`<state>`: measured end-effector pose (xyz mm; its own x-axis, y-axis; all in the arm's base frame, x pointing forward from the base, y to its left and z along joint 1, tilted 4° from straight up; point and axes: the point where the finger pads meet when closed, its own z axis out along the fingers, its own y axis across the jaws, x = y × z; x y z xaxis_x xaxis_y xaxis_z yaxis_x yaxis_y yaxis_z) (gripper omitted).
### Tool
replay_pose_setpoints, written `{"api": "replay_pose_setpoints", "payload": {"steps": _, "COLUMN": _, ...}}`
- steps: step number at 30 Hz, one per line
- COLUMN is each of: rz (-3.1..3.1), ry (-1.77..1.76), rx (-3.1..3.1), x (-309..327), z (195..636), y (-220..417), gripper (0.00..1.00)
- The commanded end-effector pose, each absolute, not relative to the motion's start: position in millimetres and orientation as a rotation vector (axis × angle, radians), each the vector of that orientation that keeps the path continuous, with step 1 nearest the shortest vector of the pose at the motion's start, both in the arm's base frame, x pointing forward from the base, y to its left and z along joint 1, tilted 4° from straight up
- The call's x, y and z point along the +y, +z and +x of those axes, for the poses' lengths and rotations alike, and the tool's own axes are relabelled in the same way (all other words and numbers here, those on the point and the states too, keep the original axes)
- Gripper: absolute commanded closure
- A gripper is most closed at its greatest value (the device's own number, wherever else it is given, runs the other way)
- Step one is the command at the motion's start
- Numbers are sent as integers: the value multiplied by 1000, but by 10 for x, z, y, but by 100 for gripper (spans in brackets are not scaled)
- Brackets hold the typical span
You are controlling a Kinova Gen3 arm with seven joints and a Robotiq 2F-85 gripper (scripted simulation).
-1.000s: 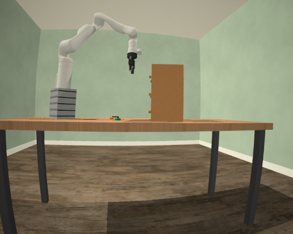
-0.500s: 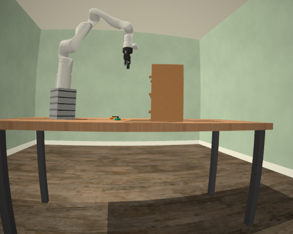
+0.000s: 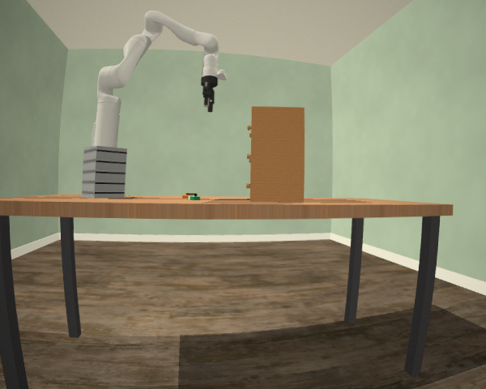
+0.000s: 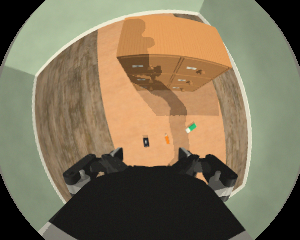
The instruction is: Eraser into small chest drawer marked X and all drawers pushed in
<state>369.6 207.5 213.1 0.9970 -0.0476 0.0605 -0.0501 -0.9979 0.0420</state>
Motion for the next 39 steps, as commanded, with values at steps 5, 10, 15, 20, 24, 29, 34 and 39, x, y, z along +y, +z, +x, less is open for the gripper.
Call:
{"api": "replay_pose_setpoints", "payload": {"steps": 5, "rz": 3095, "ry": 116, "rx": -75, "x": 2078, "z": 3706, "y": 2124, "gripper": 0}}
{"api": "replay_pose_setpoints", "payload": {"steps": 10, "rz": 3093, "ry": 141, "rx": -75, "x": 2075, "z": 3718, "y": 2110, "gripper": 0}}
{"api": "replay_pose_setpoints", "payload": {"steps": 15, "rz": 3087, "ry": 204, "rx": -74, "x": 2070, "z": 3748, "y": 2077, "gripper": 0}}
{"api": "replay_pose_setpoints", "payload": {"steps": 20, "rz": 3082, "ry": 296, "rx": -69, "x": 2072, "z": 3789, "y": 2036, "gripper": 0}}
{"api": "replay_pose_setpoints", "payload": {"steps": 24, "rz": 3066, "ry": 390, "rx": -71, "x": 2060, "z": 3837, "y": 1981, "gripper": 0}}
{"api": "replay_pose_setpoints", "payload": {"steps": 29, "rz": 3055, "ry": 471, "rx": -67, "x": 2060, "z": 3872, "y": 1944, "gripper": 0}}
{"api": "replay_pose_setpoints", "payload": {"steps": 34, "rz": 3025, "ry": 619, "rx": -65, "x": 2049, "z": 3945, "y": 1862, "gripper": 0}}
{"api": "replay_pose_setpoints", "payload": {"steps": 39, "rz": 2988, "ry": 777, "rx": -61, "x": 2047, "z": 4016, "y": 1777, "gripper": 0}}
